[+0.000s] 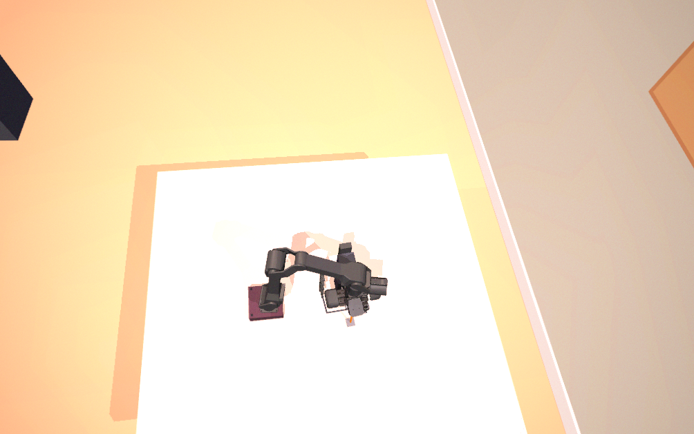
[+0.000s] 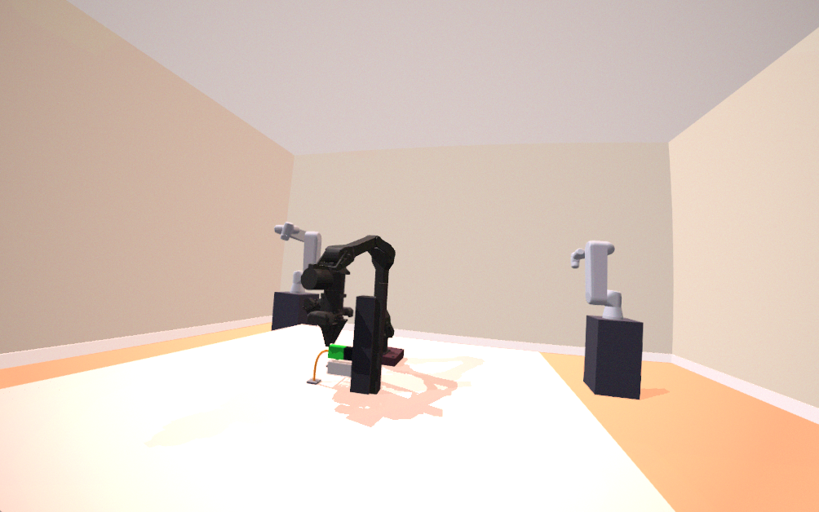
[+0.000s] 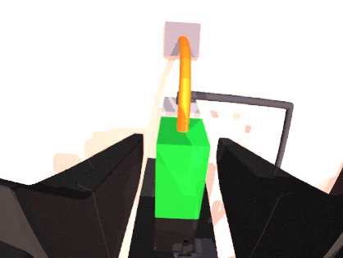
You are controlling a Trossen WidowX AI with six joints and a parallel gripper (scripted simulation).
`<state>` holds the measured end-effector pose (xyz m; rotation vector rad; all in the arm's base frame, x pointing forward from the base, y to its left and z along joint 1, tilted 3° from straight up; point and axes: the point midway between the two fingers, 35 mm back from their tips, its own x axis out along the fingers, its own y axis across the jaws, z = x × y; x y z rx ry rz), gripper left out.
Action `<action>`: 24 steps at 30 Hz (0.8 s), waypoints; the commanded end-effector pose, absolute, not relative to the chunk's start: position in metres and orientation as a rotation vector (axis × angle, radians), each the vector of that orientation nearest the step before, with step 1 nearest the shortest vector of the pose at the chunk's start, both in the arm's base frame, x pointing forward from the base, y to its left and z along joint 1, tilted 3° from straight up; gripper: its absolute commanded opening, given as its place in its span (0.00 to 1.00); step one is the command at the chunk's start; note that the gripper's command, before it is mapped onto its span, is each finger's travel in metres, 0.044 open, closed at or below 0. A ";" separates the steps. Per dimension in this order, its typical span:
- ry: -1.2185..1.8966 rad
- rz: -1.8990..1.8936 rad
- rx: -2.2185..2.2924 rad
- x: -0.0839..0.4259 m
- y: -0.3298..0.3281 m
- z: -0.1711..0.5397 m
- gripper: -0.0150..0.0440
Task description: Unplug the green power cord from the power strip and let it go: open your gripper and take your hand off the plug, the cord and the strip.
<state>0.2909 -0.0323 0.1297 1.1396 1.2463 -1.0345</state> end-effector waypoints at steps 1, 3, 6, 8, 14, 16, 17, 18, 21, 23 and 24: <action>1.246 -1.034 1.143 0.289 -0.024 0.130 0.53; 1.247 -1.034 1.144 0.288 -0.021 0.130 0.53; 1.247 -1.034 1.144 0.288 -0.020 0.130 0.53; 1.247 -1.034 1.144 0.288 -0.020 0.129 0.53; 1.247 -1.034 1.144 0.288 -0.020 0.122 0.53; 1.247 -1.034 1.144 0.288 -0.020 0.119 0.53; 1.247 -1.034 1.144 0.288 -0.020 0.118 0.53; 1.247 -1.034 1.144 0.288 -0.020 0.118 0.53; 1.248 -1.032 1.141 0.289 -0.020 0.121 0.48; 1.248 -1.032 1.141 0.289 -0.020 0.121 0.39; 1.248 -1.032 1.141 0.289 -0.020 0.121 0.35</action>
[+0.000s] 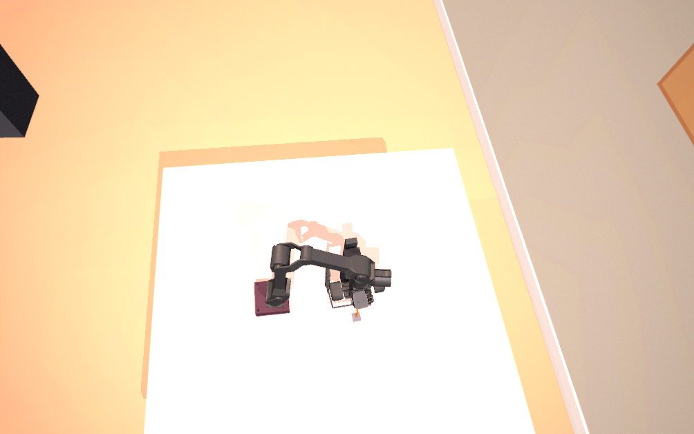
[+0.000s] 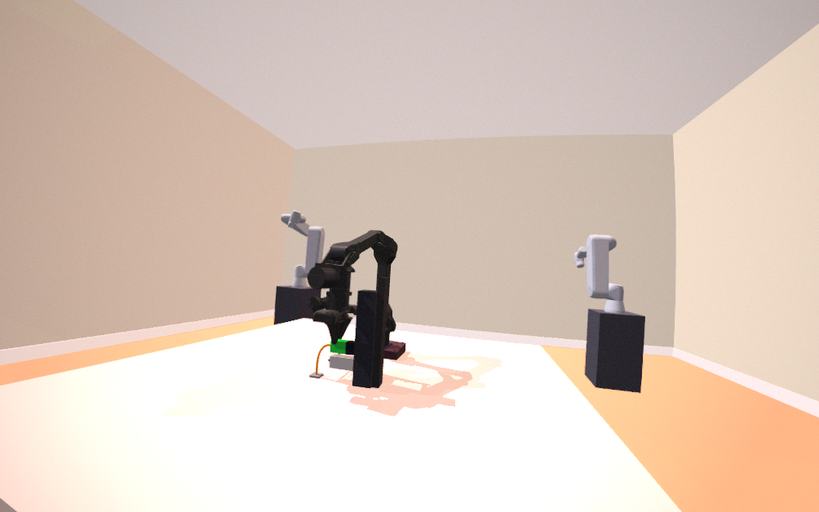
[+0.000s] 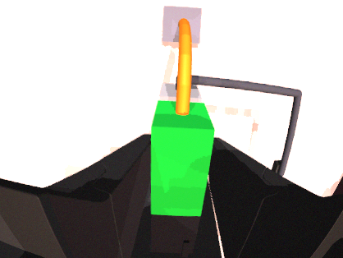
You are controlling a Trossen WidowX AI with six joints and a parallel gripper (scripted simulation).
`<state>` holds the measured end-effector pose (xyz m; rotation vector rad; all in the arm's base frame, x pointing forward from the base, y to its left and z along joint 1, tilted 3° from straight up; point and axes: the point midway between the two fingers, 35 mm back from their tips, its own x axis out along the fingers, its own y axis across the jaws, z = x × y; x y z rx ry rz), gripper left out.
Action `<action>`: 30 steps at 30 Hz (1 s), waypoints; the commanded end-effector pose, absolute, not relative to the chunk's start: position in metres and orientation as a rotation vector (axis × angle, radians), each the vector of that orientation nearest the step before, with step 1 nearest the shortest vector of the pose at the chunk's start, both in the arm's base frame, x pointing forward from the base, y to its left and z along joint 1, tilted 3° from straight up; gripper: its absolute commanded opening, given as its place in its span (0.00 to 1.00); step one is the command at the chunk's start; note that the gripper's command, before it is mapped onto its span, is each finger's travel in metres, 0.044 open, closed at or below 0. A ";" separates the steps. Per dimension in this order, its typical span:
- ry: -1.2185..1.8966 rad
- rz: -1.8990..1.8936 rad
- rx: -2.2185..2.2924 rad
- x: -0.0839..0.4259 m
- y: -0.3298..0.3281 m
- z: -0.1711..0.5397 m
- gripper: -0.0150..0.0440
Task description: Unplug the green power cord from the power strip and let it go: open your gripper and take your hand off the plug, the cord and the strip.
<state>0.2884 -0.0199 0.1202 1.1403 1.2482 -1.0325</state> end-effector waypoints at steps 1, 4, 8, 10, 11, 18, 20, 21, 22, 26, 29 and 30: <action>1.248 -1.032 1.141 0.289 -0.020 0.121 0.34; 1.248 -1.032 1.141 0.289 -0.020 0.121 0.30; 1.248 -1.032 1.141 0.289 -0.020 0.121 0.26; 1.248 -1.032 1.141 0.289 -0.021 0.121 0.25; 1.247 -1.032 1.141 0.289 -0.021 0.121 0.25; 1.247 -1.033 1.140 0.292 -0.031 0.121 0.25; 1.246 -1.033 1.140 0.292 -0.034 0.121 0.25; 1.246 -1.033 1.140 0.293 -0.036 0.121 0.25; 1.246 -1.033 1.140 0.293 -0.037 0.121 0.25; 1.246 -1.034 1.140 0.294 -0.043 0.121 0.25; 1.245 -1.034 1.140 0.295 -0.048 0.121 0.25; 1.245 -1.034 1.140 0.295 -0.050 0.121 0.25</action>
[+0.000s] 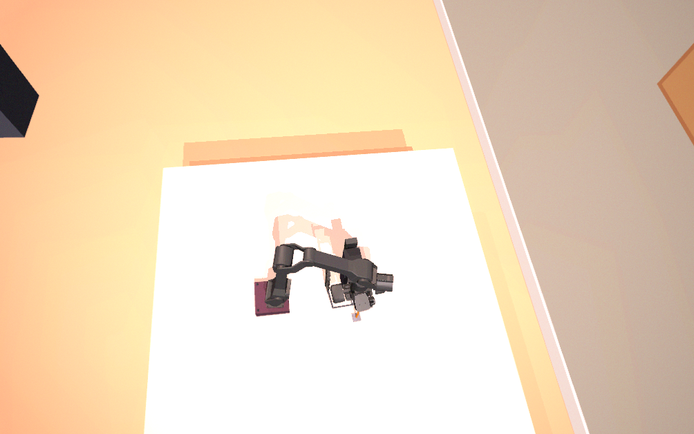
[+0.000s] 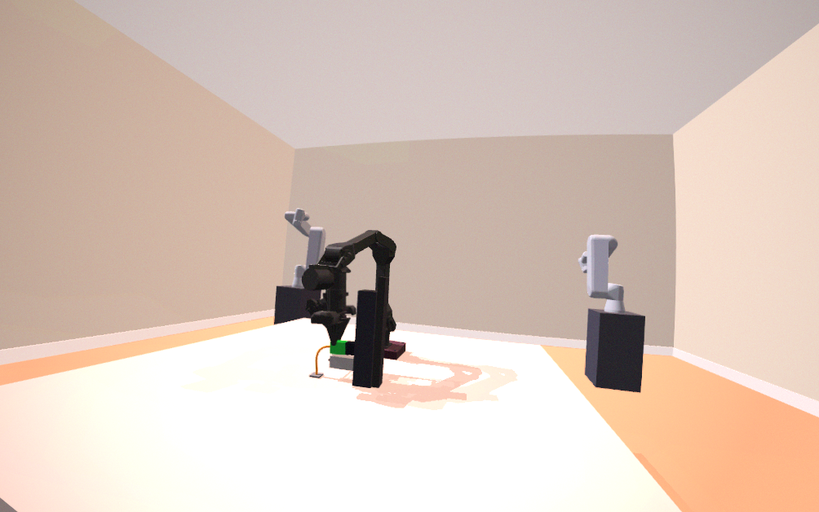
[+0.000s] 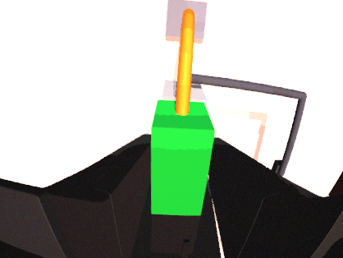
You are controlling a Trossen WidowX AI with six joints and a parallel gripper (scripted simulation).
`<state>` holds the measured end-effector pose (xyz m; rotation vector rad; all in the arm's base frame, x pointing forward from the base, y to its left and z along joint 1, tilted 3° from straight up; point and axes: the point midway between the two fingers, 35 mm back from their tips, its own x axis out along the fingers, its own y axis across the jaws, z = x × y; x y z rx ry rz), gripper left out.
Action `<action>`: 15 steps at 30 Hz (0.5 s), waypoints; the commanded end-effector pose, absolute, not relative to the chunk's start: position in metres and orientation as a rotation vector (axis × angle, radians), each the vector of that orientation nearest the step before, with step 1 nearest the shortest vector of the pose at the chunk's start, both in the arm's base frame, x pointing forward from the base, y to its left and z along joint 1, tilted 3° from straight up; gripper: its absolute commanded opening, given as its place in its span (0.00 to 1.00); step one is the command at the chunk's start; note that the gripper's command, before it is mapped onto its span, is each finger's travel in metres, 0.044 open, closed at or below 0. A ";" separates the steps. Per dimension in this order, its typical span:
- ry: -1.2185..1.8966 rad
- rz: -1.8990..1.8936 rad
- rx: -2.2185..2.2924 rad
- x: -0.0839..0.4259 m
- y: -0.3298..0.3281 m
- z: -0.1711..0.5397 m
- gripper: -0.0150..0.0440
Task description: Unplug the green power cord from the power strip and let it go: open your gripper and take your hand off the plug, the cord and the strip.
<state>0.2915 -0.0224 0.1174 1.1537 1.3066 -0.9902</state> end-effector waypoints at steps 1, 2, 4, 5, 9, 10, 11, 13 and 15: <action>1.245 -1.034 1.140 0.295 -0.051 0.121 0.25; 1.245 -1.034 1.140 0.295 -0.053 0.121 0.25; 1.245 -1.035 1.140 0.296 -0.056 0.122 0.25; 1.245 -1.035 1.139 0.296 -0.058 0.122 0.25; 1.244 -1.035 1.139 0.296 -0.064 0.123 0.25; 1.244 -1.035 1.139 0.296 -0.066 0.123 0.25; 1.244 -1.035 1.139 0.296 -0.067 0.123 0.25; 1.244 -1.036 1.139 0.296 -0.071 0.123 0.25; 1.244 -1.036 1.139 0.296 -0.074 0.124 0.25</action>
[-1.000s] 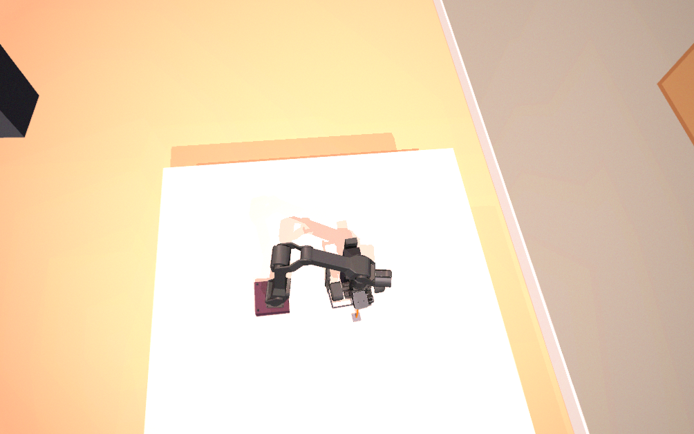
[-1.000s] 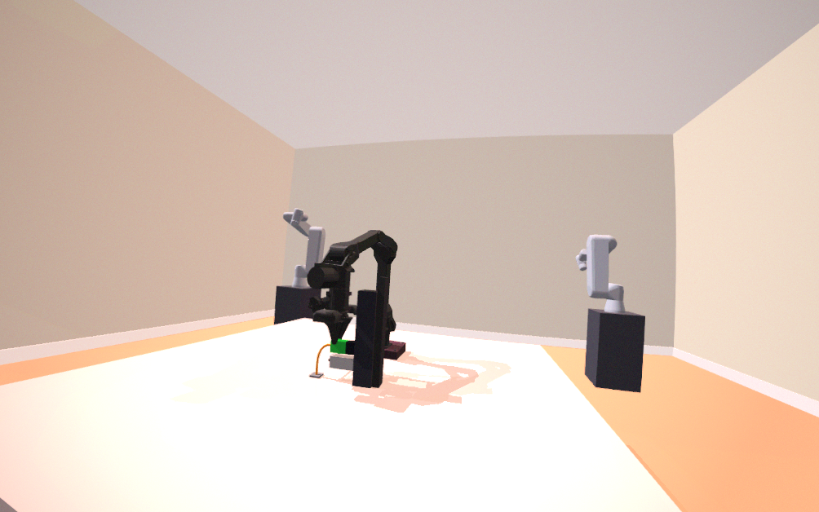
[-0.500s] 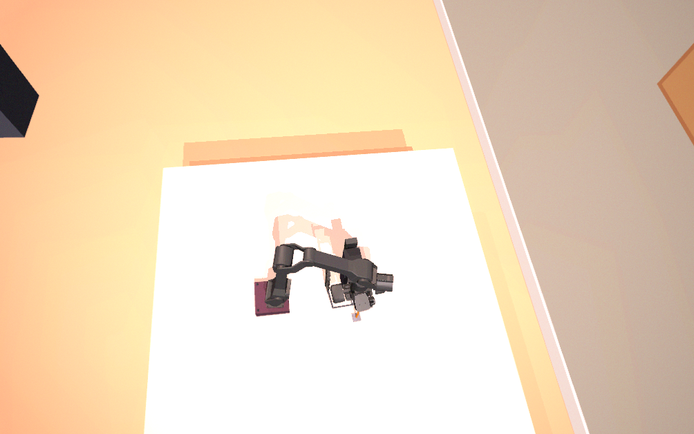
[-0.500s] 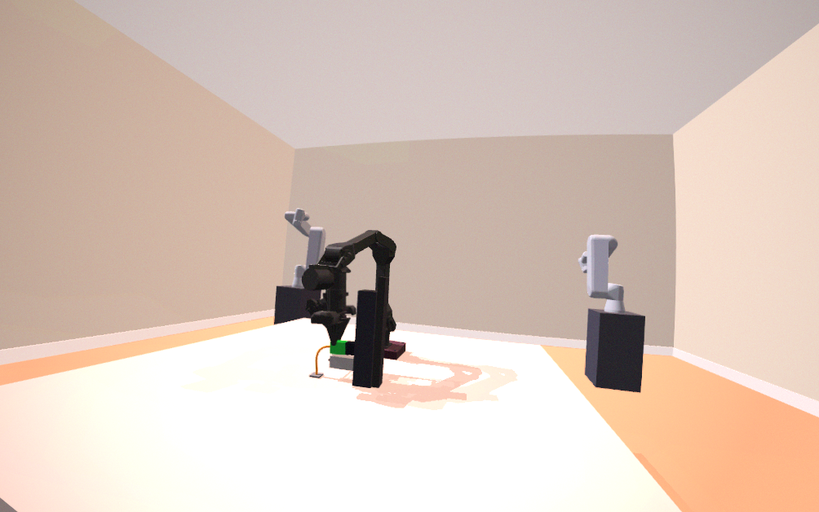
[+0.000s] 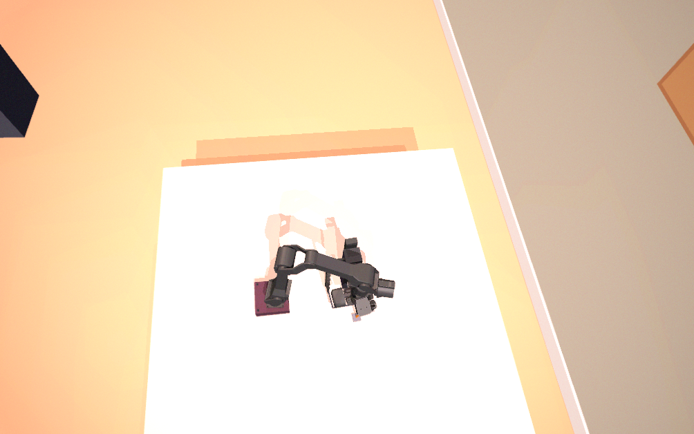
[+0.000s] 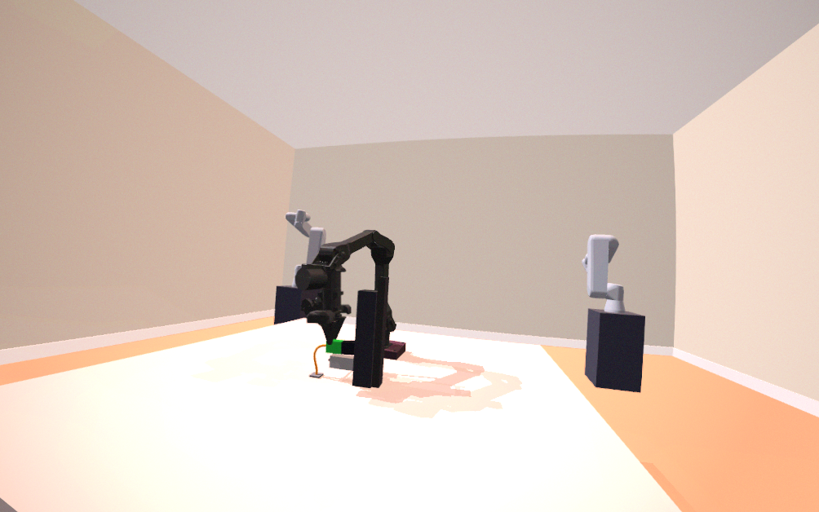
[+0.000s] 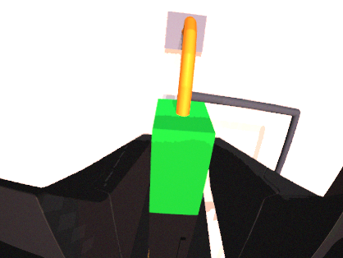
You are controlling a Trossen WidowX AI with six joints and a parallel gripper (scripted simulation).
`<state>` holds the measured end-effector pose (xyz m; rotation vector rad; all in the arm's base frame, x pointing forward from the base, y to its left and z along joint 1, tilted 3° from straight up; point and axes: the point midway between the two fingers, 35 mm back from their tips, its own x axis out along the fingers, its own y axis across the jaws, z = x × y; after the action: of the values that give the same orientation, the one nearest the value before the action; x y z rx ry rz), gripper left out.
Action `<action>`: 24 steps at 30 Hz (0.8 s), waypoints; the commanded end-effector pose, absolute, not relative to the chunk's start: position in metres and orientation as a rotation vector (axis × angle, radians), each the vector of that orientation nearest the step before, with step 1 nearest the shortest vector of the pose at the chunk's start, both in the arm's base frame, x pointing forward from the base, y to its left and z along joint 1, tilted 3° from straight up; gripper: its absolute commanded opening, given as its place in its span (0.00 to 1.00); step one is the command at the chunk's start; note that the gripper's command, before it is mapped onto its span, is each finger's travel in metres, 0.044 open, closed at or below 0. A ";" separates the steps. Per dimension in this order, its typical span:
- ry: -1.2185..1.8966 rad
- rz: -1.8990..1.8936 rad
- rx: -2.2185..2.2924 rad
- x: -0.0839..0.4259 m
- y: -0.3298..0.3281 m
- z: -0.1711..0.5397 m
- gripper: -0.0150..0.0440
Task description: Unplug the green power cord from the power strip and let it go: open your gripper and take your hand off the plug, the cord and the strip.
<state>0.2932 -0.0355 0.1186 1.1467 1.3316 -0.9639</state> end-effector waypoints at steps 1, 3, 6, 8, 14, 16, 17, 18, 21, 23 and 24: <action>1.244 -1.036 1.139 0.296 -0.075 0.124 0.25; 1.244 -1.036 1.139 0.295 -0.074 0.124 0.30; 1.244 -1.036 1.141 0.293 -0.059 0.121 0.43; 1.245 -1.036 1.141 0.292 -0.056 0.120 0.52; 1.245 -1.036 1.141 0.292 -0.056 0.120 0.79; 1.245 -1.036 1.141 0.292 -0.056 0.120 0.88; 1.244 -1.036 1.141 0.293 -0.059 0.121 0.92; 1.244 -1.036 1.141 0.294 -0.063 0.122 0.97; 1.243 -1.037 1.139 0.298 -0.087 0.126 1.00; 1.241 -1.038 1.138 0.300 -0.107 0.130 1.00; 1.241 -1.038 1.138 0.301 -0.114 0.131 1.00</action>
<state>0.2972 -0.0840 0.1238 1.1317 1.2535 -1.0369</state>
